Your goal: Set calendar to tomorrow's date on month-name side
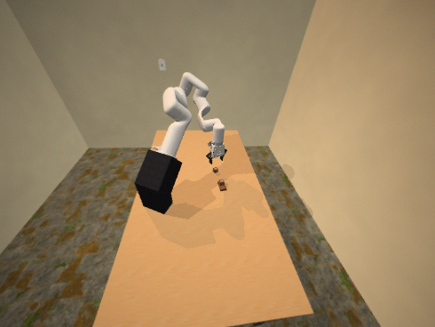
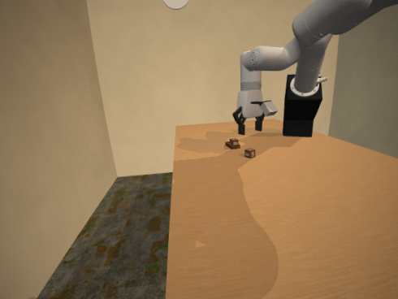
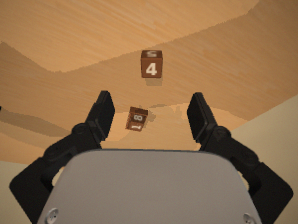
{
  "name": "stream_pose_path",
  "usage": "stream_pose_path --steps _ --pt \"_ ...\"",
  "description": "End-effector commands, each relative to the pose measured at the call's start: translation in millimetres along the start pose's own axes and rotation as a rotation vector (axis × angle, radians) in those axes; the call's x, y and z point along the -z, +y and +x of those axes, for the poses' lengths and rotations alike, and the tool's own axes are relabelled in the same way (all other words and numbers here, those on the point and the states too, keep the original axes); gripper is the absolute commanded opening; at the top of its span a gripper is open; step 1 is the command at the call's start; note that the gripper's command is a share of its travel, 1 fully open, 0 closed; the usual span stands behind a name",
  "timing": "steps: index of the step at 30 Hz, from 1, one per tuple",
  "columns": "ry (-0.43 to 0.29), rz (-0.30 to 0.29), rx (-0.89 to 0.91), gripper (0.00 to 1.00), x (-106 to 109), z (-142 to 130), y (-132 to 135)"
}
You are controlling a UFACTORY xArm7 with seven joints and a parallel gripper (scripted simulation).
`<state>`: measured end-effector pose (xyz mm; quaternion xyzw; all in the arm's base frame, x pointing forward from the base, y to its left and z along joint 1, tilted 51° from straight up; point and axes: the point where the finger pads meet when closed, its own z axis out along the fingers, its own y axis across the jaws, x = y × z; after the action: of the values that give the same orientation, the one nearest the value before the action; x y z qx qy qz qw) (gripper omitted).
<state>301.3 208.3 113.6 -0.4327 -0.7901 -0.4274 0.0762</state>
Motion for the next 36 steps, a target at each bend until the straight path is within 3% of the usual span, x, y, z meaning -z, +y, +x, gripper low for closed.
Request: stream_pose_path --steps 1,4,5,36 --pt "-0.001 -0.002 -0.001 1.00 0.6 -0.5 0.3" --pt "-0.001 -0.002 -0.001 1.00 0.6 -0.5 0.3" --pt "-0.001 -0.002 -0.001 0.49 0.6 -0.5 0.3" --pt "-0.001 -0.002 -0.001 0.49 0.6 -0.5 0.3"
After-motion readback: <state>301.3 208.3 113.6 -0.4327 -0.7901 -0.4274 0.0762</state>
